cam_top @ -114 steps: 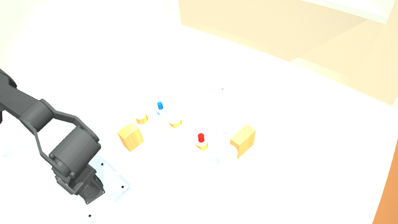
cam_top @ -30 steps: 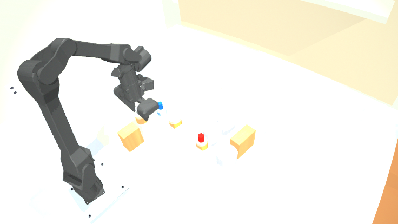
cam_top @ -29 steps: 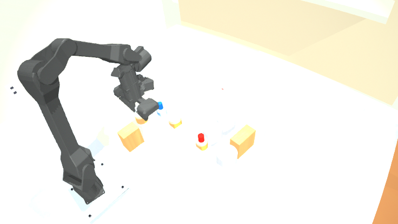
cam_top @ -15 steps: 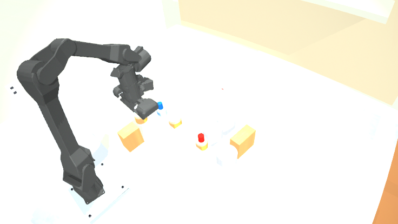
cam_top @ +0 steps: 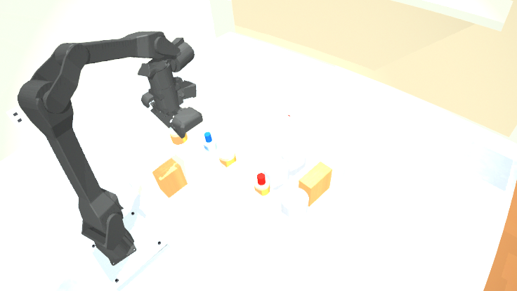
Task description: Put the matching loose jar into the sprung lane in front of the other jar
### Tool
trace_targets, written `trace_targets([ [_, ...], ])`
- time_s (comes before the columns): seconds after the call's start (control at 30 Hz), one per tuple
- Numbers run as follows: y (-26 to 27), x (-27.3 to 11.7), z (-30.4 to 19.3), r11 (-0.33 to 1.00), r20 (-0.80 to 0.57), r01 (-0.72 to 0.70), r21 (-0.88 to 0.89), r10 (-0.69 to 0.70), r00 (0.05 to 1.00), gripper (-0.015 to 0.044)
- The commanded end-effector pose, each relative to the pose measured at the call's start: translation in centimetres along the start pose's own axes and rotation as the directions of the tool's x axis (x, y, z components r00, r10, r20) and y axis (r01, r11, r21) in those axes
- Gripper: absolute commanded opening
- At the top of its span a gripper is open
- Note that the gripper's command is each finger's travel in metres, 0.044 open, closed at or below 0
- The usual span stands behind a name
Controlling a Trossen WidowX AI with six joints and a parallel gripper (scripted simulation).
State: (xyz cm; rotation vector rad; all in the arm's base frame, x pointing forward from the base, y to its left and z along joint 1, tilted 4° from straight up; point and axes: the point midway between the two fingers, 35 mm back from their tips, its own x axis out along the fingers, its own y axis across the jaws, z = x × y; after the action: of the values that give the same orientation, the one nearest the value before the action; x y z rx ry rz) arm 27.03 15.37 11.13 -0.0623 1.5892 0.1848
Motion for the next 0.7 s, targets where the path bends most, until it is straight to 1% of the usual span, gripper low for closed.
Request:
trace_targets([
  [0.0, -0.2, -1.9, 0.3, 1.0, 0.011, 0.007, -0.003, -0.007, 1.0, 0.0],
  [0.17, -0.5, -4.1, 0.3, 1.0, 0.01, 0.016, 0.0, -0.016, 1.0, 0.0],
  [0.27, -0.6, -4.8, 0.2, 1.0, 0.009, 0.019, 0.001, -0.019, 1.0, 0.0],
  [0.37, -1.0, -4.6, 0.3, 1.0, 0.009, 0.019, 0.003, -0.019, 1.0, 0.0],
  [0.67, -5.9, -2.5, 1.1, 0.999, 0.01, 0.024, 0.038, -0.024, 1.0, 0.0],
])
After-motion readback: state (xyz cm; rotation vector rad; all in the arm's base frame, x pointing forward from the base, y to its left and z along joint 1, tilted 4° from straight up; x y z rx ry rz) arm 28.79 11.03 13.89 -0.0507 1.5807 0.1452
